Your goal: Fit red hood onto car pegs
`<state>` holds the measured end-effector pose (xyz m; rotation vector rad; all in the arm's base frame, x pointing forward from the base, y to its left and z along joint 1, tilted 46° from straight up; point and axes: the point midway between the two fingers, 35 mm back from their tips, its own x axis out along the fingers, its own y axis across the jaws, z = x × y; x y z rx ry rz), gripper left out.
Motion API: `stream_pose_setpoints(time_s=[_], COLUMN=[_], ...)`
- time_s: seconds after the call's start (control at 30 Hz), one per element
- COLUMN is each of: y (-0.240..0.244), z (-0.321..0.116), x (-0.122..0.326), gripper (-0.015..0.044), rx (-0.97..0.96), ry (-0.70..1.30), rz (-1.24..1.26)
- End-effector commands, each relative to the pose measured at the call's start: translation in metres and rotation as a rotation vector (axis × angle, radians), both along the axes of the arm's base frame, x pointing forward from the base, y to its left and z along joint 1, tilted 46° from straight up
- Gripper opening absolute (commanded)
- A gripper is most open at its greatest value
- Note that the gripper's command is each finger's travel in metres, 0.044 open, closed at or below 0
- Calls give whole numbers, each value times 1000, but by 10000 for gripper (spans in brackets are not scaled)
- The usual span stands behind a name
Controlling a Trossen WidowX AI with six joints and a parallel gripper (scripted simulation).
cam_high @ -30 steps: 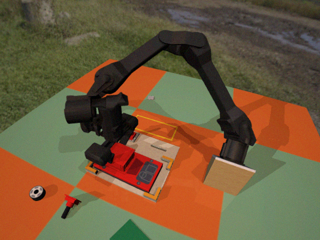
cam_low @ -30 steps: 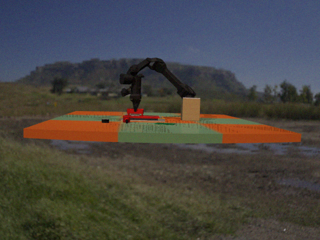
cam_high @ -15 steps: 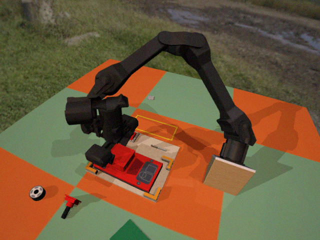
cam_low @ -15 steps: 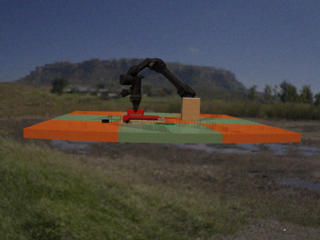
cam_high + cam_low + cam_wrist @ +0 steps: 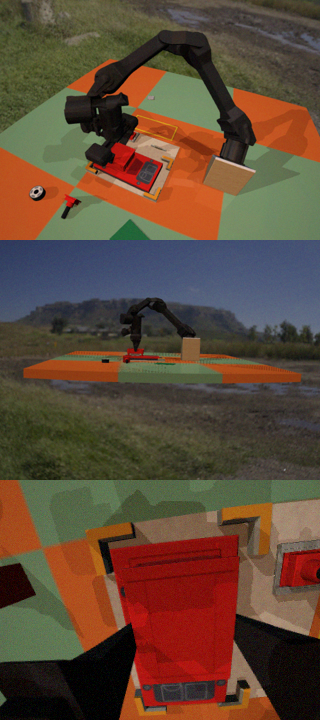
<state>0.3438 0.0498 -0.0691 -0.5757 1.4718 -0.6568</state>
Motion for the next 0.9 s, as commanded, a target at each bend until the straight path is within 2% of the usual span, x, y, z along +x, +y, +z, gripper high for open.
stream_pose_setpoints(time_s=[0.0, 0.87], y=[3, -2], z=[2, -3], x=[1, 1], gripper=[0, 0], rx=[4, -1], ry=[-5, -3], rz=[-4, -6])
